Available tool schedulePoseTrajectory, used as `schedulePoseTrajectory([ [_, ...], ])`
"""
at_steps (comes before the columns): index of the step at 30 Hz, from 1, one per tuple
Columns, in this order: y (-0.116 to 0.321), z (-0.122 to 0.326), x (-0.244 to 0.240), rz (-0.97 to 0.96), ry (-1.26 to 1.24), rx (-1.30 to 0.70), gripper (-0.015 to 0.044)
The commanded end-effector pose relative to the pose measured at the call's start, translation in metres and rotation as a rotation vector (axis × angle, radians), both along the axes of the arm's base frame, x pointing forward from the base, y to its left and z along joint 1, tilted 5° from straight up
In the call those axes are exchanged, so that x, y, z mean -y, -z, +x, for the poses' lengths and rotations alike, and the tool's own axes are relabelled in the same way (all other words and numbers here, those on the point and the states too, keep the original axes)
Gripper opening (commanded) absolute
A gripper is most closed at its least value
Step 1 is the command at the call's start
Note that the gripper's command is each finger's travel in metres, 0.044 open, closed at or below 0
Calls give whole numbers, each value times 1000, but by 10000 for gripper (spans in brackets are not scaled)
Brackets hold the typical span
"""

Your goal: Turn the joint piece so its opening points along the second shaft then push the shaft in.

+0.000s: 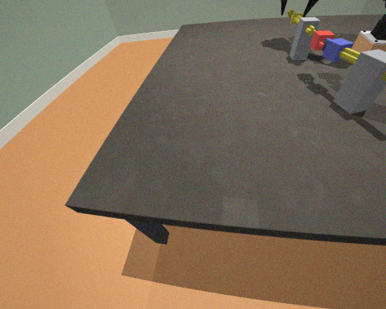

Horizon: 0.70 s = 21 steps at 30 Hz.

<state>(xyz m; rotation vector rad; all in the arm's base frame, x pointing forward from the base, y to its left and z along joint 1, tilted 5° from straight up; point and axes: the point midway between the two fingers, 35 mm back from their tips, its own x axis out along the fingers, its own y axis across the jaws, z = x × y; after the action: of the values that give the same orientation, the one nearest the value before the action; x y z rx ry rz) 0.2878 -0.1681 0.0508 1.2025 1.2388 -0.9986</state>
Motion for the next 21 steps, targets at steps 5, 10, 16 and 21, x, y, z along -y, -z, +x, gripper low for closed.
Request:
schedulePoseTrajectory([
  [5, 6, 1, -1, 4, 25, 5, 440],
  [10, 14, 3, -2, 4, 25, 5, 440],
  [16, 23, 4, -3, 4, 25, 5, 440],
  [21, 30, 4, -4, 4, 25, 5, 440],
])
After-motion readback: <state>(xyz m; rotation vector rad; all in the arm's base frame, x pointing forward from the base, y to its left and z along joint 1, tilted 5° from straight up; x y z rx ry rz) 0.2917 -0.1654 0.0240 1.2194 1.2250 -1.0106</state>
